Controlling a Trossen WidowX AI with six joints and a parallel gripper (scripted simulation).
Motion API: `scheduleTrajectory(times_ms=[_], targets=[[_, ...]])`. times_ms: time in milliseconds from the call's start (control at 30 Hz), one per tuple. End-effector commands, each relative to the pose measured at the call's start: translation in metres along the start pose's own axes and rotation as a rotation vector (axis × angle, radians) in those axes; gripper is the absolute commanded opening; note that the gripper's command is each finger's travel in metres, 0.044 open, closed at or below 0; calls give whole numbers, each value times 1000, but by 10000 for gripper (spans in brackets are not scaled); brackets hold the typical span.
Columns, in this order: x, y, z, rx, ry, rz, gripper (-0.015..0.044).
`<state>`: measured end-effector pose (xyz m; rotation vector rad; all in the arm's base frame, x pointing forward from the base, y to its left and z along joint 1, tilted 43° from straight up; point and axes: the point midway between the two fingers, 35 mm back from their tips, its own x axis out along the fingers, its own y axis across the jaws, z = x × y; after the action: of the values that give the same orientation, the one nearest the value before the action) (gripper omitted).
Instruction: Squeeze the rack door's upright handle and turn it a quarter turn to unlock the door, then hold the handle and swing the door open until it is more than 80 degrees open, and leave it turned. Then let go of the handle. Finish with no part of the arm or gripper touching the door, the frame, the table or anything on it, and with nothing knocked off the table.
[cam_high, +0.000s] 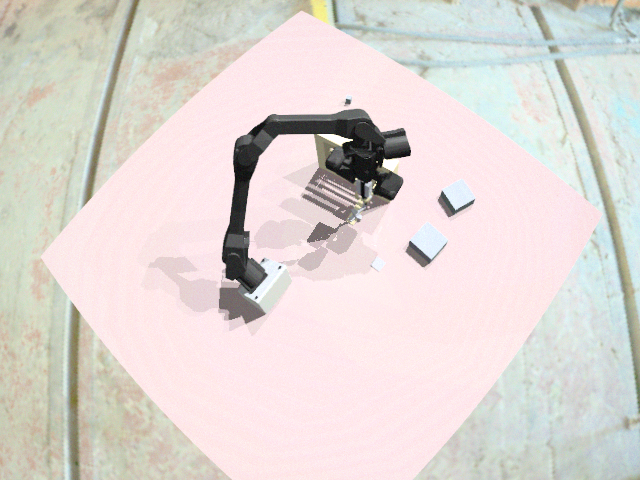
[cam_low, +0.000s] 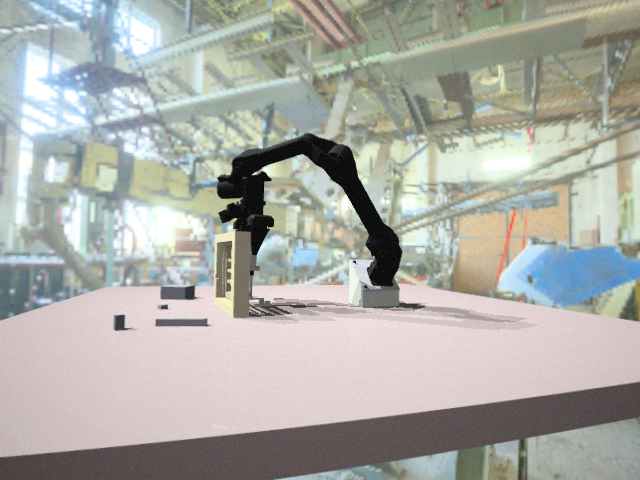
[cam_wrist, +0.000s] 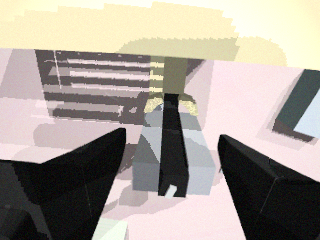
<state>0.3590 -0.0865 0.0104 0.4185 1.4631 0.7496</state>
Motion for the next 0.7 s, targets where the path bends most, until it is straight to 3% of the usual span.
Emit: scheduleTrajectory(times_ms=[0,67,300,667], targets=[[8,1,-1,6,13,-2,293],[9,1,-1,6,14,-2,293],[9,1,-1,6,14,-2,109],[9,1,-1,6,14,-2,36]])
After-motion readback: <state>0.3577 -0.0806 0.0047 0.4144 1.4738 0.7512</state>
